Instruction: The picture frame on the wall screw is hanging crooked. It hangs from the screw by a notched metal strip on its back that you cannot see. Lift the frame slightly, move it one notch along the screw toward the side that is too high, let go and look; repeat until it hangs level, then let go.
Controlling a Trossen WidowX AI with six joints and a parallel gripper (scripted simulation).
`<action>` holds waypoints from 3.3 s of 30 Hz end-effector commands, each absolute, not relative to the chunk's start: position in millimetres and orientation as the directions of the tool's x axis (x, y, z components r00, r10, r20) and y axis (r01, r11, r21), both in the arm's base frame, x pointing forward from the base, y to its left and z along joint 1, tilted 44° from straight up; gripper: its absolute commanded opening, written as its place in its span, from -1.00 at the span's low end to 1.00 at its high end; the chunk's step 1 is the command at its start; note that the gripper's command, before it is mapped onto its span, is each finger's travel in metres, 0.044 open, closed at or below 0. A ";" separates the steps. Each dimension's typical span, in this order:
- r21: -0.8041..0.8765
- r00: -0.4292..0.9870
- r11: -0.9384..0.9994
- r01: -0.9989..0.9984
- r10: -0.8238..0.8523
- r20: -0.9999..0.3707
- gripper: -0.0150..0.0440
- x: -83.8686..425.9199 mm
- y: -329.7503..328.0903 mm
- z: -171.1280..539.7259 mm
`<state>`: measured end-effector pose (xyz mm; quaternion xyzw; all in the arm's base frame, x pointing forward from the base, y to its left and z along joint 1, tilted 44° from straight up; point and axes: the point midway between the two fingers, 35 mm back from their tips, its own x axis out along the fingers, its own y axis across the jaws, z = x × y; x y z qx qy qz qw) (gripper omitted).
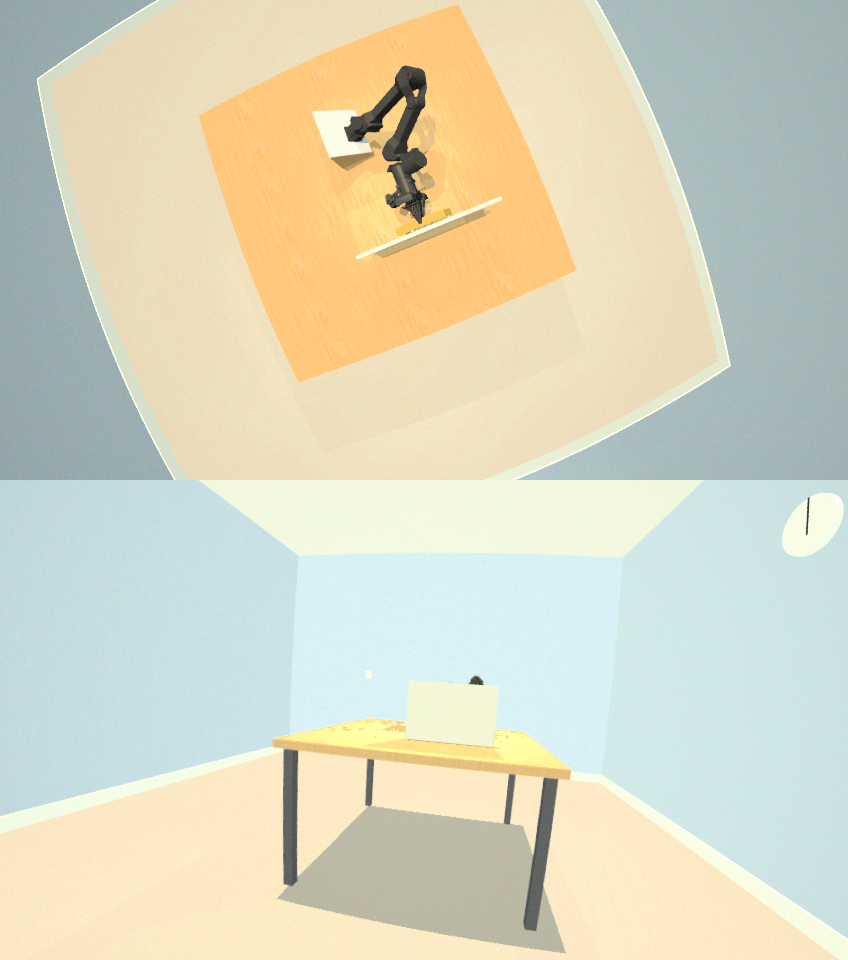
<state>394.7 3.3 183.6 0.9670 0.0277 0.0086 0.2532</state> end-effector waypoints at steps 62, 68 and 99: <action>0.488 0.999 -0.872 0.035 0.048 0.014 -0.49 394.9 5.7 191.3; 0.487 0.999 -0.872 0.035 0.048 0.014 -0.49 394.9 7.4 190.3; 0.527 0.998 -0.849 0.041 0.056 0.012 -0.49 394.7 11.6 188.5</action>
